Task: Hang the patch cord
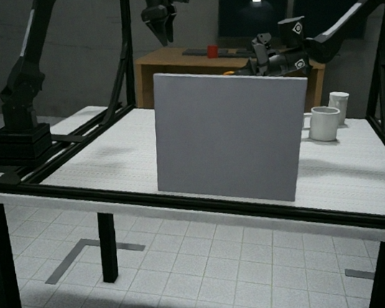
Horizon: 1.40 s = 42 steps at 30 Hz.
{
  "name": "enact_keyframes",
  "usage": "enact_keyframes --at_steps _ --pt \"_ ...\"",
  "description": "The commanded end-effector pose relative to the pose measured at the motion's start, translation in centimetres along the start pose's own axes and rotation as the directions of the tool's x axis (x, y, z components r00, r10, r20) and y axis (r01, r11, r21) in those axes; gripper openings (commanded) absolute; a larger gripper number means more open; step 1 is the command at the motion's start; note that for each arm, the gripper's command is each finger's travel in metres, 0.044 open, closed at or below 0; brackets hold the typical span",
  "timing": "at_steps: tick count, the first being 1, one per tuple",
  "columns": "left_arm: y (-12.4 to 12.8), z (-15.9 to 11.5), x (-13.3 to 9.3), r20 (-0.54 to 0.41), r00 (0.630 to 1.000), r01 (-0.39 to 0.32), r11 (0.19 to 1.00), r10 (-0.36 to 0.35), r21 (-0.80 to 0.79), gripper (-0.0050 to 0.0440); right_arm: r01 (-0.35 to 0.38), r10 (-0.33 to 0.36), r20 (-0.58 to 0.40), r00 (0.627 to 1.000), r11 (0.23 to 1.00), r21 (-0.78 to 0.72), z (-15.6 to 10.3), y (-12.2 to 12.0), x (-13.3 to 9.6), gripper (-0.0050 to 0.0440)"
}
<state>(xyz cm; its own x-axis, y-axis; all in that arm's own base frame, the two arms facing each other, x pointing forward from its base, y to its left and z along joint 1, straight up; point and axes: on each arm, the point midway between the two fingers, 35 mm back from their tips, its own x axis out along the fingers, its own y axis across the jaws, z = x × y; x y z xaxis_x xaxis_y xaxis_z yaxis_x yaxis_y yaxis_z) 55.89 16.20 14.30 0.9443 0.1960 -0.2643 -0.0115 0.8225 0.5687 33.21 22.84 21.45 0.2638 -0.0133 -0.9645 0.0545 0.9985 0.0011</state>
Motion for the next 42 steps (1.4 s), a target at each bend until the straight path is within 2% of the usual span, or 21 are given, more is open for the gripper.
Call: enact_keyframes --at_steps 1,42 --pt "1.1 1.0 0.1 0.018 1.000 -0.018 1.000 0.019 -0.009 0.0025 -0.017 0.017 0.017 1.000 1.000 0.008 0.0 -0.2 -0.9 0.0440" --pt "2.7 1.0 1.4 -0.015 1.000 -0.014 0.996 0.013 -0.083 0.0025 -0.017 0.017 0.017 1.000 1.000 0.008 0.0 -0.2 -0.9 0.0440"
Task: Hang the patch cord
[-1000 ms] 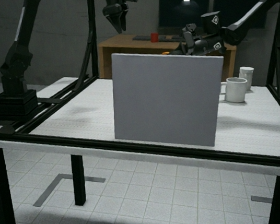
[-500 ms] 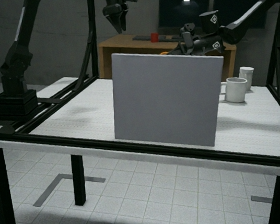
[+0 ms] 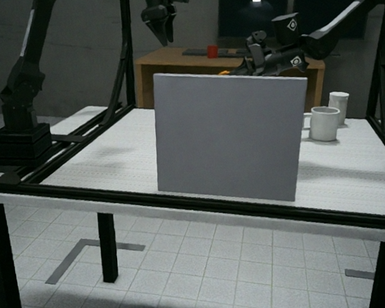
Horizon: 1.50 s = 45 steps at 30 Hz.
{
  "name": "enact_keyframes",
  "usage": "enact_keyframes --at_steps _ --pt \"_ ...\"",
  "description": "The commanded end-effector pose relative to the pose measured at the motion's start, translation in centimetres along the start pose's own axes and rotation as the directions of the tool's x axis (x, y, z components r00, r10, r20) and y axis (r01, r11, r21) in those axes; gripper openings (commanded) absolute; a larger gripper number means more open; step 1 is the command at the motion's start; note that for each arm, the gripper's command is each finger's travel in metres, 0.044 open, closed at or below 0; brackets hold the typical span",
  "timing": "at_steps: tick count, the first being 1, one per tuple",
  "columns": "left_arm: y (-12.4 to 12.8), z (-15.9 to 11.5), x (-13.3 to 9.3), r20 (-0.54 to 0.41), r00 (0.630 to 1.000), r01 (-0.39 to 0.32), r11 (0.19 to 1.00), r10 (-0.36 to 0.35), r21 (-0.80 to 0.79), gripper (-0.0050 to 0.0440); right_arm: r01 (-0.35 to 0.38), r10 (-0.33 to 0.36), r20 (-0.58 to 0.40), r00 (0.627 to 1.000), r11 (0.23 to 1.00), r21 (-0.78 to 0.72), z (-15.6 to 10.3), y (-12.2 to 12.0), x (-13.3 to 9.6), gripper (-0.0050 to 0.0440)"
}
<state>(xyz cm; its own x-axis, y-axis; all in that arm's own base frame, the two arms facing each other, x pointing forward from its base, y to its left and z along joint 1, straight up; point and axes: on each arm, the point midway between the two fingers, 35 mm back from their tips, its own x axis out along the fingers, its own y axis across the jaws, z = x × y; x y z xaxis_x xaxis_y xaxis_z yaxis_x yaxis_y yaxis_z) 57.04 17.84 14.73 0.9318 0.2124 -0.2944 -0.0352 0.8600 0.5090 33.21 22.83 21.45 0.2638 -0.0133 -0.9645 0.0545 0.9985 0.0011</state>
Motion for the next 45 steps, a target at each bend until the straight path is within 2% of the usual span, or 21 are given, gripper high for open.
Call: enact_keyframes --at_steps 1,21,22,24,38,39,45 --pt "1.1 1.2 0.1 0.022 1.000 -0.015 1.000 0.015 -0.011 0.0025 -0.017 0.017 0.017 1.000 1.000 0.008 0.0 -0.2 -0.9 0.0440" --pt "1.9 1.2 0.6 0.005 1.000 -0.014 0.999 0.014 -0.049 0.0025 -0.017 0.017 0.017 1.000 1.000 0.008 0.0 -0.2 -0.9 0.0440" --pt "2.2 1.8 0.4 0.013 1.000 -0.019 0.999 0.019 -0.050 0.0025 -0.017 0.017 0.017 1.000 1.000 0.008 0.0 -0.2 -0.9 0.0440" --pt "2.0 1.2 0.8 0.000 1.000 -0.012 0.998 0.012 -0.056 0.0025 -0.017 0.017 0.017 1.000 1.000 0.008 0.0 -0.2 -0.9 0.0440" --pt "2.7 1.3 1.1 -0.013 1.000 -0.014 0.996 0.013 -0.086 0.0025 -0.017 0.017 0.017 1.000 1.000 0.008 0.0 -0.2 -0.9 0.0440" --pt "3.0 1.9 0.8 -0.003 1.000 -0.019 0.996 0.019 -0.087 0.0025 -0.017 0.017 0.017 1.000 1.000 0.008 0.0 -0.2 -0.9 0.0440" --pt "3.1 1.3 1.3 -0.021 1.000 -0.015 0.994 0.013 -0.104 0.0025 -0.017 0.017 0.017 1.000 1.000 0.008 0.0 -0.2 -0.9 0.0440"
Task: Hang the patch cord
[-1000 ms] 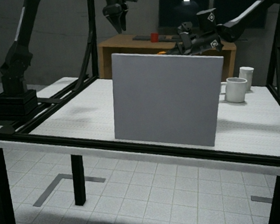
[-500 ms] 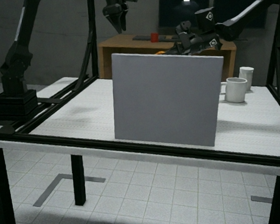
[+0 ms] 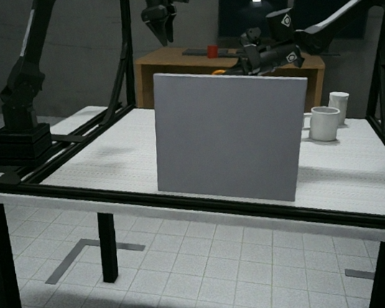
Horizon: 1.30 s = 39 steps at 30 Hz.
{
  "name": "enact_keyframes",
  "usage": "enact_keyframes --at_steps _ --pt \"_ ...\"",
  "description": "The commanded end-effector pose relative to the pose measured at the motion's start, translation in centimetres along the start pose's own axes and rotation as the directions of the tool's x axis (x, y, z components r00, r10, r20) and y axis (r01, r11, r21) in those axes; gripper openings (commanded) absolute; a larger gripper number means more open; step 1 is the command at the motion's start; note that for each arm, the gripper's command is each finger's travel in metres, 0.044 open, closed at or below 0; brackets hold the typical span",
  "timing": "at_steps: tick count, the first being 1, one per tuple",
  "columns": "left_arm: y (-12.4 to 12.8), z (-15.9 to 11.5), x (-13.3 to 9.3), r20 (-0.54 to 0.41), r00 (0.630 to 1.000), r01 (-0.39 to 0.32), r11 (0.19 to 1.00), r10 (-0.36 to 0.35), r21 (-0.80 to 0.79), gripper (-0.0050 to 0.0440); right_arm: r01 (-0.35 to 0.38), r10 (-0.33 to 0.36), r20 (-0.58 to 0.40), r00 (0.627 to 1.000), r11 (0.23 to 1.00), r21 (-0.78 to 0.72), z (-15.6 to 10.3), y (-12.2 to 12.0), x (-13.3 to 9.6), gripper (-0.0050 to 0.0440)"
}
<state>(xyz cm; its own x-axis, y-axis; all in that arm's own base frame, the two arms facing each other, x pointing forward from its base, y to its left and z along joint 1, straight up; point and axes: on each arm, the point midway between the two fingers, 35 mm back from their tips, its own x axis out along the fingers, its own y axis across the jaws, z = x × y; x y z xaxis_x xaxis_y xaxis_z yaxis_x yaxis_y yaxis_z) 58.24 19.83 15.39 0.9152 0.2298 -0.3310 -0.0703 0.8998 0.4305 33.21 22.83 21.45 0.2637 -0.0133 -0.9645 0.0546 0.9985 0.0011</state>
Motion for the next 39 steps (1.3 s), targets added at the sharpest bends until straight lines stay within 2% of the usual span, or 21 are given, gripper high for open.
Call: enact_keyframes --at_steps 1,10,11,13,27,28,30,39 --pt "1.1 1.4 -0.1 0.024 1.000 -0.014 1.000 0.014 -0.012 0.0025 -0.017 0.017 0.017 1.000 1.000 0.008 0.0 -0.2 -0.9 0.0440" --pt "1.4 1.4 0.1 0.015 1.000 -0.013 0.999 0.014 -0.031 0.0025 -0.017 0.017 0.017 1.000 1.000 0.008 0.0 -0.2 -0.9 0.0440" --pt "1.7 2.0 -0.2 0.025 1.000 -0.018 0.999 0.019 -0.032 0.0025 -0.017 0.017 0.017 1.000 1.000 0.008 0.0 -0.2 -0.9 0.0440" --pt "1.5 1.3 0.3 0.010 1.000 -0.012 0.999 0.013 -0.039 0.0025 -0.017 0.017 0.017 1.000 1.000 0.008 0.0 -0.2 -0.9 0.0440" --pt "2.3 1.5 0.5 -0.004 1.000 -0.014 0.997 0.014 -0.071 0.0025 -0.017 0.017 0.017 1.000 1.000 0.008 0.0 -0.2 -0.9 0.0440" --pt "2.6 2.1 0.2 0.006 1.000 -0.019 0.997 0.019 -0.072 0.0025 -0.017 0.017 0.017 1.000 1.000 0.008 0.0 -0.2 -0.9 0.0440" --pt "2.4 1.5 0.7 -0.008 1.000 -0.014 0.997 0.013 -0.080 0.0025 -0.017 0.017 0.017 1.000 1.000 0.008 0.0 -0.2 -0.9 0.0440" --pt "3.0 1.6 0.8 -0.017 1.000 -0.016 0.994 0.015 -0.104 0.0025 -0.017 0.017 0.017 1.000 1.000 0.008 0.0 -0.2 -0.9 0.0440"
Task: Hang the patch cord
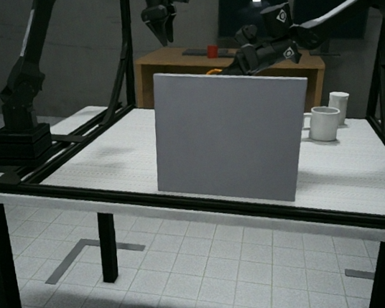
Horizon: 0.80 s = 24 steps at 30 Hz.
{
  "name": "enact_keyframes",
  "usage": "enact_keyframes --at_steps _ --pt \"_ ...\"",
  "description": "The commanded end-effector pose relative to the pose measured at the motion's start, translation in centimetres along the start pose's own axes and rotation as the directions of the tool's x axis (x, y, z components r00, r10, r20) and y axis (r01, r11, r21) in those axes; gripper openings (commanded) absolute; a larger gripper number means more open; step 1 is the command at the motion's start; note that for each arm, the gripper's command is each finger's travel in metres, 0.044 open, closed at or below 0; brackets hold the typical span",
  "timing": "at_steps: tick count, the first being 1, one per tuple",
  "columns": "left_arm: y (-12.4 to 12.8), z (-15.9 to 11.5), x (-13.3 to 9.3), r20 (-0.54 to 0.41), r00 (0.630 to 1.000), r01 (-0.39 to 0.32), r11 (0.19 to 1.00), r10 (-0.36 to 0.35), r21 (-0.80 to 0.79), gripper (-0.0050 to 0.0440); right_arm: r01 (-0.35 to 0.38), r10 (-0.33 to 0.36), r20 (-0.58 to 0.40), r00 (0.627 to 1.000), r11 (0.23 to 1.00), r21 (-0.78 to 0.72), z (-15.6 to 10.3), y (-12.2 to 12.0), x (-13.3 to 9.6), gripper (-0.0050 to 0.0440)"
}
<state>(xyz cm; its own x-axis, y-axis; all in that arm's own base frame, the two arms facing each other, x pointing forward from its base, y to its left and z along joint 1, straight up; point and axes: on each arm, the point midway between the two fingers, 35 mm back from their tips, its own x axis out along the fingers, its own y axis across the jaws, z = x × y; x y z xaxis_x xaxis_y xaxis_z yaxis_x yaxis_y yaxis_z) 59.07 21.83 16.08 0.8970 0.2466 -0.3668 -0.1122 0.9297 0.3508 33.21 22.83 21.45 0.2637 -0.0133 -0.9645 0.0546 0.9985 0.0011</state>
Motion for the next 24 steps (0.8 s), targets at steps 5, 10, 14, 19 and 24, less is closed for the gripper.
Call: enact_keyframes --at_steps 5,10,14,19,24 --pt "1.0 1.5 -0.2 0.023 1.000 -0.011 1.000 0.011 -0.018 0.0025 -0.017 0.017 0.017 1.000 1.000 0.008 0.0 -0.2 -0.9 0.0440" --pt "1.3 1.5 0.0 0.015 1.000 -0.012 0.999 0.012 -0.033 0.0025 -0.017 0.017 0.017 1.000 1.000 0.008 0.0 -0.2 -0.9 0.0440" --pt "1.6 1.7 0.0 0.013 1.000 -0.013 0.999 0.014 -0.043 0.0025 -0.017 0.017 0.017 1.000 1.000 0.008 0.0 -0.2 -0.9 0.0440" --pt "1.8 1.7 0.1 0.006 1.000 -0.013 0.998 0.013 -0.057 0.0025 -0.017 0.017 0.017 1.000 1.000 0.008 0.0 -0.2 -0.9 0.0440" --pt "2.1 2.0 0.0 0.007 1.000 -0.015 0.998 0.015 -0.065 0.0025 -0.017 0.017 0.017 1.000 1.000 0.008 0.0 -0.2 -0.9 0.0440"
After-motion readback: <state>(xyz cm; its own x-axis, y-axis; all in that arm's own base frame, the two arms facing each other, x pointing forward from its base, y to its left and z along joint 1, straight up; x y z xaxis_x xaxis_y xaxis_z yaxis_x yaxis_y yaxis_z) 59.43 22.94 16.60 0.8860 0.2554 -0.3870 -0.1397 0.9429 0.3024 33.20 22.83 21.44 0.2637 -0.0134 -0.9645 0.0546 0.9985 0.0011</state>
